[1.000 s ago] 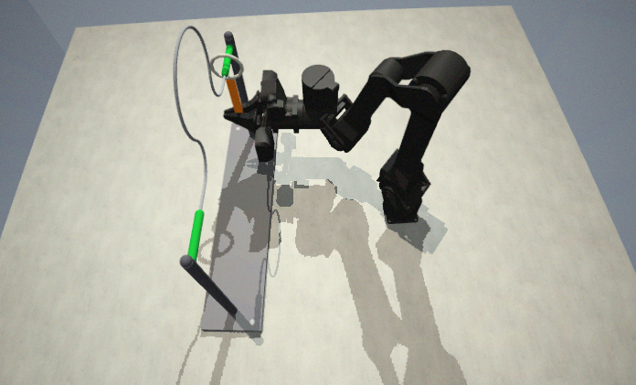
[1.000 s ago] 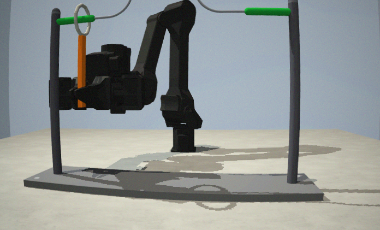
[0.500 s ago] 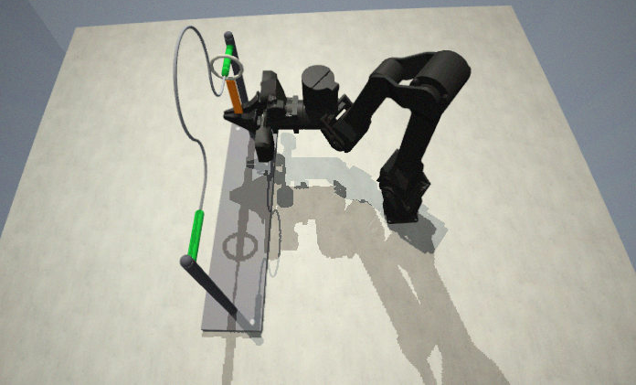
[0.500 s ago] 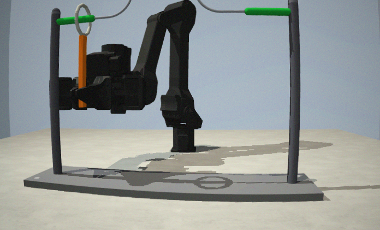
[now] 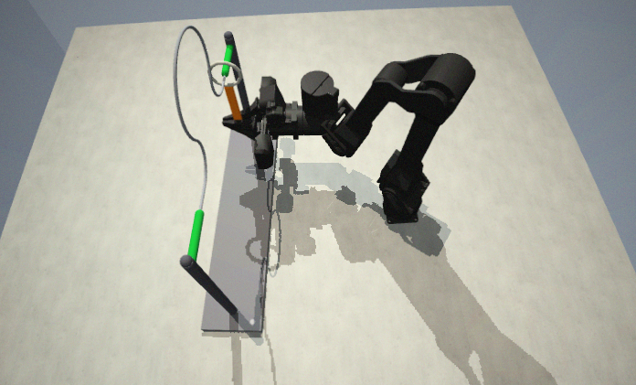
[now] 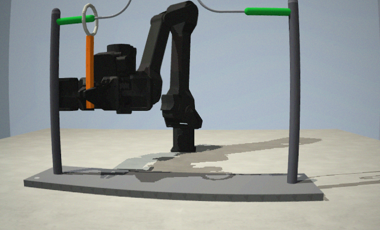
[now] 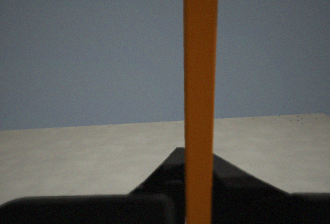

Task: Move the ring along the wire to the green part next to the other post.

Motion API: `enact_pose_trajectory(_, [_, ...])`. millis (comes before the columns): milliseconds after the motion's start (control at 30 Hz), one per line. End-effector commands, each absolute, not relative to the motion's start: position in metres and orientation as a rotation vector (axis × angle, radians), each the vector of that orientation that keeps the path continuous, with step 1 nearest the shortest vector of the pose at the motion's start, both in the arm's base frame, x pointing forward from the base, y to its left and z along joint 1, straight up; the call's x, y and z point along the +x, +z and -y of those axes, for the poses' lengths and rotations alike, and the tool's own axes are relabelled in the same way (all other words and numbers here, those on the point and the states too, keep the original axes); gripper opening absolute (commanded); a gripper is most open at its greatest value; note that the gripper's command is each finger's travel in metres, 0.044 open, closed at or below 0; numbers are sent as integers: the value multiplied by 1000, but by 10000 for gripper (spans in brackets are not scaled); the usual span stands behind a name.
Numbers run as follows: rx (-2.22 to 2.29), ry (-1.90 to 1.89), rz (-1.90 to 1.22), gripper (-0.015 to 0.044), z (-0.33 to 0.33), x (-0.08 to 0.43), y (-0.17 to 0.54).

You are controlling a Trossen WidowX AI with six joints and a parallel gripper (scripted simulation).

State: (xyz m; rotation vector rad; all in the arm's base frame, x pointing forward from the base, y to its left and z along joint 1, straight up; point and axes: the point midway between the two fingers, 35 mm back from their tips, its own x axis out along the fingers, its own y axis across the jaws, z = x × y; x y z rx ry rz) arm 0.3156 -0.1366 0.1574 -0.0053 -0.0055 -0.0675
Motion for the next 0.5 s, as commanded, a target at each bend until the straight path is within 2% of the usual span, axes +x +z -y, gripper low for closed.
enact_pose_trajectory(0, [-10, -68, 13, -150, 132, 315, 160])
enact_pose_trajectory(467, [14, -66, 13, -150, 115, 317, 160])
